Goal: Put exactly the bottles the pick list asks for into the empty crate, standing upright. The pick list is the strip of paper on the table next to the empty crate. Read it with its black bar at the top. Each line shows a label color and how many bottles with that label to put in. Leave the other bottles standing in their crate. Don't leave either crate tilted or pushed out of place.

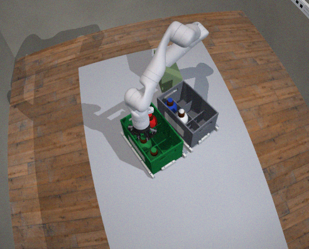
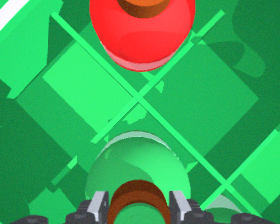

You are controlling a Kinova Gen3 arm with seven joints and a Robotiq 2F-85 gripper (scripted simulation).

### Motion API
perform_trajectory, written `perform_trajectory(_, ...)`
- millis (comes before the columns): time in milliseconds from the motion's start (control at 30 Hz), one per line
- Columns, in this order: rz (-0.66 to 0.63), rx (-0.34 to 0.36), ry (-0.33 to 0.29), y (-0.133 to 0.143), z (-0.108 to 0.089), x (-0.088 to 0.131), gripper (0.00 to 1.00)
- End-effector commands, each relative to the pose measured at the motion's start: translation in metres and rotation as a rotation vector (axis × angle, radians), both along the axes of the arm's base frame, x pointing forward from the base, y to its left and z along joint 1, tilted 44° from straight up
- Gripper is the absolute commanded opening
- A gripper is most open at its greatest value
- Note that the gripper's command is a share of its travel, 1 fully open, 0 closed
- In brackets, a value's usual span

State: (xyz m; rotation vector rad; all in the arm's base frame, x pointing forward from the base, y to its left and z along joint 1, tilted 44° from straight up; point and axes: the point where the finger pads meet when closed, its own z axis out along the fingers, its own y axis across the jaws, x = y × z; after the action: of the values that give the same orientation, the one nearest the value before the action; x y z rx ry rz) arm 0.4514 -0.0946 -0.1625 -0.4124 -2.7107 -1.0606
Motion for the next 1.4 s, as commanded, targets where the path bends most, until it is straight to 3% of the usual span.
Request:
perform_trajectory(0,-0.001,-0.001,-0.001,-0.001,0.001,0.001,0.4)
perform_trajectory(800,-0.001,-0.001,-0.001,-0.008,0.008,0.001,0.4)
perform_trajectory(833,-0.001,-0.001,-0.001,-0.009,0.009,0.002,0.1)
perform_trajectory(1367,-0.001,-0.001,-0.001,-0.025,0.026,0.003,0.1)
